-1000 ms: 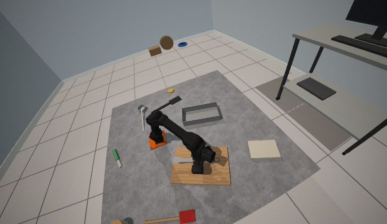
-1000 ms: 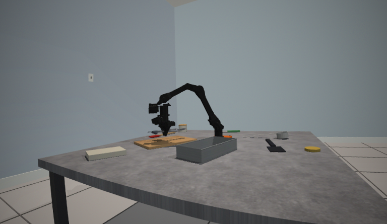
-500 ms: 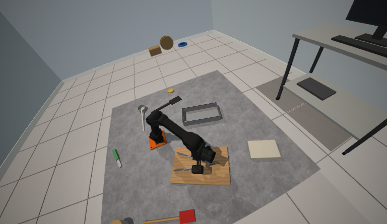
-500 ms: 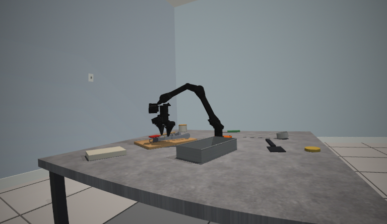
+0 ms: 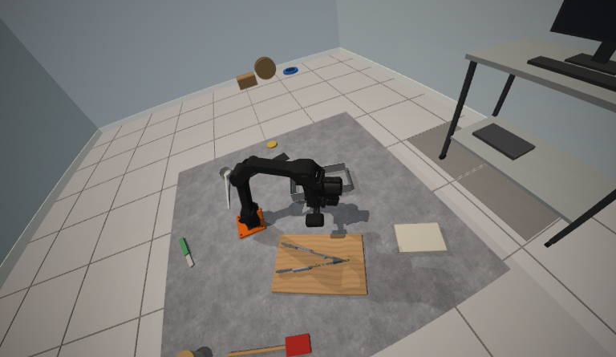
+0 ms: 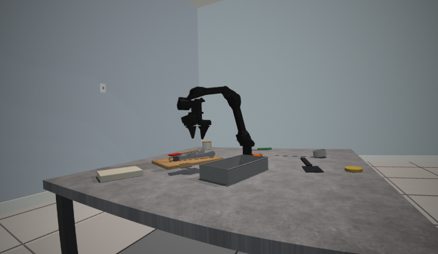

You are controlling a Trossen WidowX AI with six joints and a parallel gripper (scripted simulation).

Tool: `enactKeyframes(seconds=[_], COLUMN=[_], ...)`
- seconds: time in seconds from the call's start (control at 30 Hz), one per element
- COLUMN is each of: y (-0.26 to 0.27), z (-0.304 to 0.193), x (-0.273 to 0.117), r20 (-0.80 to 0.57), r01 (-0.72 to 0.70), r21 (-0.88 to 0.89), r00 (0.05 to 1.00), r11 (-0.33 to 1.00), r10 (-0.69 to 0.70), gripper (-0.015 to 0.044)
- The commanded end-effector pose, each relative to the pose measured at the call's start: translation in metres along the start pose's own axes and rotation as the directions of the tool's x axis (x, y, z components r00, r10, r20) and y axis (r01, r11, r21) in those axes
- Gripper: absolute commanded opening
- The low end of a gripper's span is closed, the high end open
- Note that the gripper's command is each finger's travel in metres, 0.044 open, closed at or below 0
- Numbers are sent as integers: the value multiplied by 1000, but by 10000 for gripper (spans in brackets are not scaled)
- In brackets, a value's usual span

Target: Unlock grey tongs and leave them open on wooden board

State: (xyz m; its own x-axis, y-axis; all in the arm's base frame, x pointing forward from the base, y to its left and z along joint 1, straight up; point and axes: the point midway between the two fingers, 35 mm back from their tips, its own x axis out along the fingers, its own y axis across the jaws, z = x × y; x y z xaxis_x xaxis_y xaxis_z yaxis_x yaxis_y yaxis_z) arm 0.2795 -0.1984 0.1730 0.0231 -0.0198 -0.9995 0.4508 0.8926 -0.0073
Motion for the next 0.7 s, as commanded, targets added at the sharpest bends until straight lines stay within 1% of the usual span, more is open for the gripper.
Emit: enactKeyframes(seconds=[0.0,0.1,0.3,0.67], y=[14,14,12,12], z=[-7,-7,-8,-8], x=[-15,-17,-52,-52], r20=[-1,2,52,52], r01=[2,2,7,7], r21=[21,21,20,20], r00=[1000,1000,999,999], r11=[1000,1000,1000,1000], r10=[-2,-2,-8,-8], gripper=[440,440,440,440])
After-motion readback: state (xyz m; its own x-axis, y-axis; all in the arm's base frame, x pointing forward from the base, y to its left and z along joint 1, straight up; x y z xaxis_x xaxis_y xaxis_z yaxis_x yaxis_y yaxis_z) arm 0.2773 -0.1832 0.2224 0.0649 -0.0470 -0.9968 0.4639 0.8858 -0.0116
